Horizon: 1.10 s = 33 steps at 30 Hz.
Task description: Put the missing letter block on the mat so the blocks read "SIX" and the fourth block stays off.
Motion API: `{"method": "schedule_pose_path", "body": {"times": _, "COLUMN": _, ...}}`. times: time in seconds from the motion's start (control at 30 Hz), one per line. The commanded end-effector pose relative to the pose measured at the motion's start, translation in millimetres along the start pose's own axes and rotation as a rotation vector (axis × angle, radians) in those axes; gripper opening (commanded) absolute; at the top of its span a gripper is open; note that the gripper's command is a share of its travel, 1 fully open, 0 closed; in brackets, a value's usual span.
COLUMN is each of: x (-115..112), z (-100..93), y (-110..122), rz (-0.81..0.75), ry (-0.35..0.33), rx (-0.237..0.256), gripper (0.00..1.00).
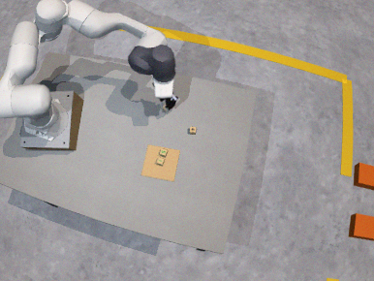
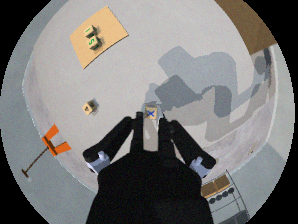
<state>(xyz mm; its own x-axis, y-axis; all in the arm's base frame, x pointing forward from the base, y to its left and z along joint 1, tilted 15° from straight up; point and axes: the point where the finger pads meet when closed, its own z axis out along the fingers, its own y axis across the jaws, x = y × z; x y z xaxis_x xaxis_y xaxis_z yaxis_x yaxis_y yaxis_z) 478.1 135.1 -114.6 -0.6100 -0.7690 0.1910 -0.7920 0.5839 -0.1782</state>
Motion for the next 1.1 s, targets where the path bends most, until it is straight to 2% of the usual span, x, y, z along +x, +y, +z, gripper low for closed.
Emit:
{"method": "schedule_pose_path", "body": {"times": 0.0, "x": -0.6, "z": 1.3, "y": -0.3, "rz": -0.005, "ry": -0.001, "rx": 0.000, "gripper": 0.13}}
{"method": "schedule_pose_path", "body": {"times": 0.9, "x": -0.6, "z": 0.8, "y": -0.3, "rz": -0.005, "ry": -0.001, "rx": 0.000, "gripper": 0.13}}
{"method": "schedule_pose_path", "body": {"times": 1.07, "x": -0.6, "z": -14.7, "y": -0.3, "rz": -0.005, "ry": -0.001, "rx": 0.000, "gripper": 0.13}}
